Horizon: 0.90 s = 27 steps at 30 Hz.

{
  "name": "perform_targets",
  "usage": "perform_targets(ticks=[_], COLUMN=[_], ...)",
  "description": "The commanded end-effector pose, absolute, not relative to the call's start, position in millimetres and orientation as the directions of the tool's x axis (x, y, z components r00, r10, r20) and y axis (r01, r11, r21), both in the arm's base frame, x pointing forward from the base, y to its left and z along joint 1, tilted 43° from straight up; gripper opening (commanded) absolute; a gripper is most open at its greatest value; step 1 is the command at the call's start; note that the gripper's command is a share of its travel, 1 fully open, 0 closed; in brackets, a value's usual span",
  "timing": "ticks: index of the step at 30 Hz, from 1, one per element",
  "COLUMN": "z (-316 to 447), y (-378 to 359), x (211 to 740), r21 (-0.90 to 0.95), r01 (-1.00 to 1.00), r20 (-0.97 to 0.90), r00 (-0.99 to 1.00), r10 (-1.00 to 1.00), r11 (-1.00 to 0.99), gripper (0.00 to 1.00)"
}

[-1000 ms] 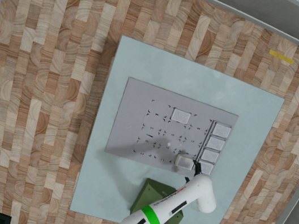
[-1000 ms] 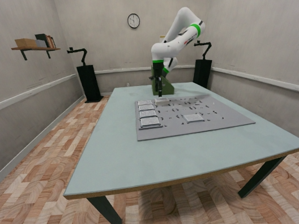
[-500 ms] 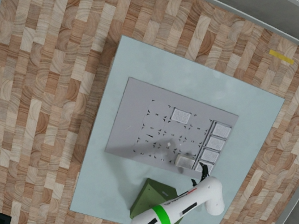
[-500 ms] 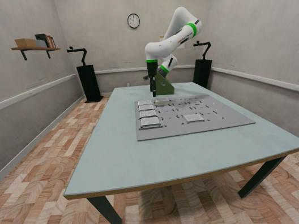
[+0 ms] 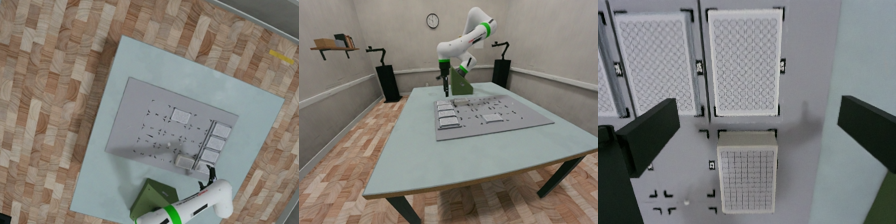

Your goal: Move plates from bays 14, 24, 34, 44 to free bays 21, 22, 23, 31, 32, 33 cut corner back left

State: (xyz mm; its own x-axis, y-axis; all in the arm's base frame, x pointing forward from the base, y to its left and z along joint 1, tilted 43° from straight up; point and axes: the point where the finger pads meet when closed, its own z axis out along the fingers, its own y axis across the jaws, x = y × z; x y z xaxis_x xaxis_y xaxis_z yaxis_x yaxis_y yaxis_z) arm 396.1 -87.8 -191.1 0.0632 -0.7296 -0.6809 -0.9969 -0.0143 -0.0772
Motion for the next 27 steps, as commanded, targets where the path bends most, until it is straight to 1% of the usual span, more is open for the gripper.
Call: perform_targets(ticks=[1,14,27], z=[-194,-226,-226], y=[-93,-134,-134], x=[397,400,400], r21=[-0.078,-0.078,-0.078], r01=[-0.997,-0.997,-0.997], r20=[-0.68,-0.68,-0.68], r00=[0.064,0.064,0.064], r10=[-0.73,-0.73,-0.73], r11=[-0.014,-0.014,-0.014], gripper=[1.0,1.0,1.0])
